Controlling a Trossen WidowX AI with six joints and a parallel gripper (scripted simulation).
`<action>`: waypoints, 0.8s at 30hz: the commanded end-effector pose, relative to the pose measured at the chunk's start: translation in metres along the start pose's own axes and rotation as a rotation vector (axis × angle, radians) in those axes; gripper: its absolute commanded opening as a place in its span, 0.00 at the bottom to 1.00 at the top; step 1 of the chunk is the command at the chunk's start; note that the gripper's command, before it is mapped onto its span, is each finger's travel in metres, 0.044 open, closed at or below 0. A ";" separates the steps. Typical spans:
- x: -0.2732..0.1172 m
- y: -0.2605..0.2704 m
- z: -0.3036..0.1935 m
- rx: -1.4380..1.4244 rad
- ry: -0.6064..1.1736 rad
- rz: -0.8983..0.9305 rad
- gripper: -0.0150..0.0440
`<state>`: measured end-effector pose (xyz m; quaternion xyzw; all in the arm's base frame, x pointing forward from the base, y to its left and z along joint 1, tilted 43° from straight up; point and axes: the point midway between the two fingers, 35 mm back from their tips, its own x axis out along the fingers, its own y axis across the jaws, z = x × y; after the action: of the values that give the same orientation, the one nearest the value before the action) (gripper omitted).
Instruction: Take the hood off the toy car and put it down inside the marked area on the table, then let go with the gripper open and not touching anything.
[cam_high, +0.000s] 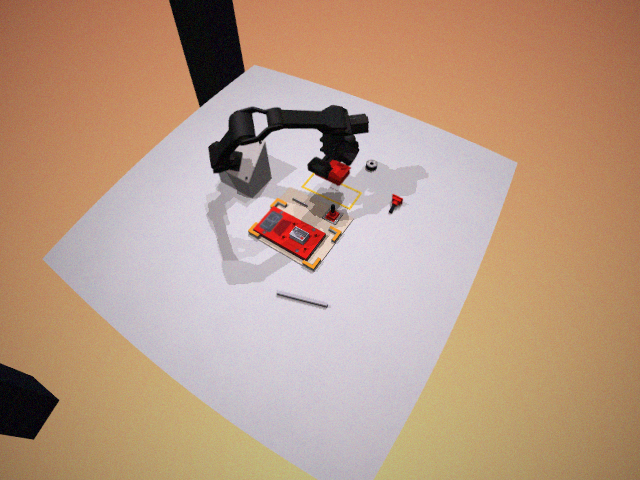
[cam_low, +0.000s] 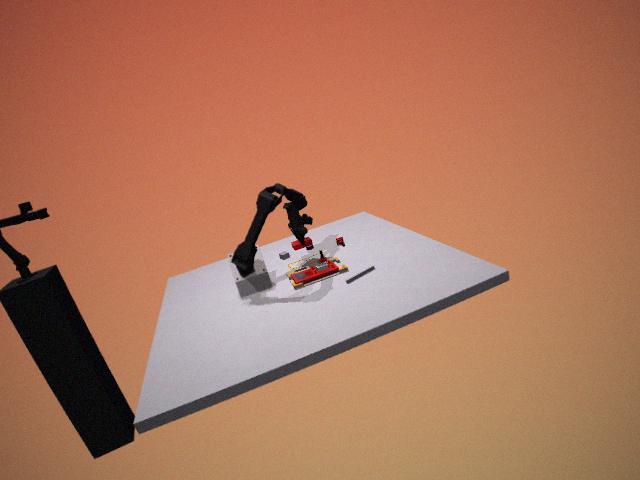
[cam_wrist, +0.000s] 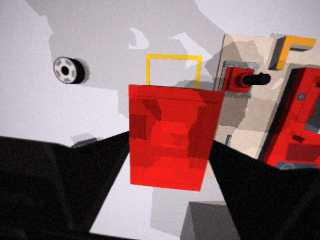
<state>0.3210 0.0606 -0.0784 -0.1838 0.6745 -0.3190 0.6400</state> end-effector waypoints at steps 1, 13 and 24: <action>0.005 0.000 -0.001 -0.009 -0.001 -0.006 0.25; 0.015 0.000 0.000 -0.009 -0.001 -0.006 0.25; 0.025 -0.001 0.000 -0.009 -0.001 -0.006 0.25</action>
<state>0.3194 0.0469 -0.0939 -0.1836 0.6744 -0.3190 0.6401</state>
